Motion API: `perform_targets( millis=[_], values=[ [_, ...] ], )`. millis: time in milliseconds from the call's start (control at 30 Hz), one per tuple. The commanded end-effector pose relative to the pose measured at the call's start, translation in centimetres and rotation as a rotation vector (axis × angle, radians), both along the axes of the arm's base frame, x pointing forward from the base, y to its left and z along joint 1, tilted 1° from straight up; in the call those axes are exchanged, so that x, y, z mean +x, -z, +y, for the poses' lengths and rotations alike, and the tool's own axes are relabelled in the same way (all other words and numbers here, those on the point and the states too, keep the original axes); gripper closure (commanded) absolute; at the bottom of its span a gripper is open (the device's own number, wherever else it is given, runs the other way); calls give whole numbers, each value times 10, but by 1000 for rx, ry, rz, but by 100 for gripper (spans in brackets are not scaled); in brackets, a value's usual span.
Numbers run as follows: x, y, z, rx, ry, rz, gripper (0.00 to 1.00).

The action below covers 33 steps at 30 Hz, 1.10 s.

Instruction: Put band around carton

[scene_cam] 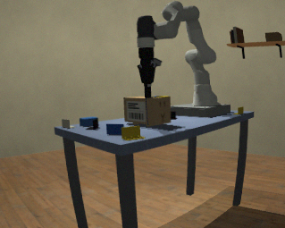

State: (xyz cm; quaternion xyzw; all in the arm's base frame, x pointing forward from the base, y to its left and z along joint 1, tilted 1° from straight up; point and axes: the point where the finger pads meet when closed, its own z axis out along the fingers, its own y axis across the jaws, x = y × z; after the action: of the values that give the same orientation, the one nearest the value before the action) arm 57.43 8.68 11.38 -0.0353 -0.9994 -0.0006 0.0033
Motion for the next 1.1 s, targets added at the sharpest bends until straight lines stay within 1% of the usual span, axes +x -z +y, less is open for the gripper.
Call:
perform_targets(
  millis=[0,600,633,1067],
  values=[
    [-1,0,6,0,6,2,90],
    [-1,0,7,0,6,2,90],
    [-1,0,7,0,6,2,82],
    [-1,0,7,0,6,2,82]
  ],
)
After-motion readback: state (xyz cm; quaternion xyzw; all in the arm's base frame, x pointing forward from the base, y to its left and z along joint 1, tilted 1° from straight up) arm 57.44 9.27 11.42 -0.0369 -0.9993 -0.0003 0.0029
